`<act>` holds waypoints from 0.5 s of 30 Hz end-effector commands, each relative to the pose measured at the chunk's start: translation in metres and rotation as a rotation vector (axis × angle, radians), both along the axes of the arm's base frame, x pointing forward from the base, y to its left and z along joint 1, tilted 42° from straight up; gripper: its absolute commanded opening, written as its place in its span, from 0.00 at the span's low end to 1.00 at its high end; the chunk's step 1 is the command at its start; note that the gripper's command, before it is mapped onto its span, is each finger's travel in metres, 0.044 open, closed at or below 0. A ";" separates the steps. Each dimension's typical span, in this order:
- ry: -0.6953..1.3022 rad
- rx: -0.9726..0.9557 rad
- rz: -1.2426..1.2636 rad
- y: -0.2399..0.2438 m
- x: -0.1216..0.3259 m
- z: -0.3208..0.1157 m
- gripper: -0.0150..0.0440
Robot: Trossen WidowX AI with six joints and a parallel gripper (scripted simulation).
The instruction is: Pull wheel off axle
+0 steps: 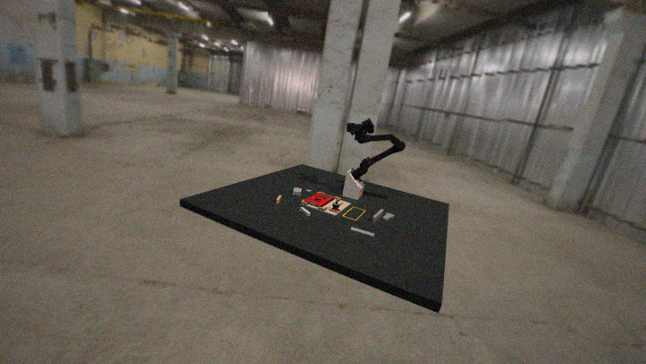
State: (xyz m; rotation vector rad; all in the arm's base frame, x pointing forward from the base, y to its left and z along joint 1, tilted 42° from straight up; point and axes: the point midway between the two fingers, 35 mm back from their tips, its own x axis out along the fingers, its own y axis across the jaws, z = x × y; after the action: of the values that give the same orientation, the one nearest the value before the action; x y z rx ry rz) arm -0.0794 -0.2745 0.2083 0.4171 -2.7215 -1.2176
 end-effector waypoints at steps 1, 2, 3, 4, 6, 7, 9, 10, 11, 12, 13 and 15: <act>0.003 0.006 0.009 -0.002 0.001 0.000 0.89; 0.011 0.025 0.034 -0.007 0.005 0.000 0.84; 0.026 0.055 0.077 -0.015 0.012 0.000 0.80; 0.043 0.092 0.128 -0.024 0.021 -0.001 0.76; 0.079 0.164 0.231 -0.042 0.040 -0.003 0.76; 0.097 0.200 0.283 -0.050 0.050 -0.005 0.76; 0.133 0.272 0.386 -0.065 0.071 -0.009 0.76; 0.152 0.307 0.438 -0.072 0.082 -0.012 0.76; 0.170 0.342 0.490 -0.078 0.093 -0.014 0.76; 0.189 0.377 0.542 -0.084 0.105 -0.017 0.76; 0.208 0.412 0.594 -0.090 0.117 -0.021 0.76; 0.246 0.481 0.698 -0.098 0.142 -0.028 0.76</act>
State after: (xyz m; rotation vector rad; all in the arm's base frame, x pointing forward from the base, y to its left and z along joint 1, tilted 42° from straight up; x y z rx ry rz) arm 0.0306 -0.3607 0.1885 0.9694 -1.9851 -1.5024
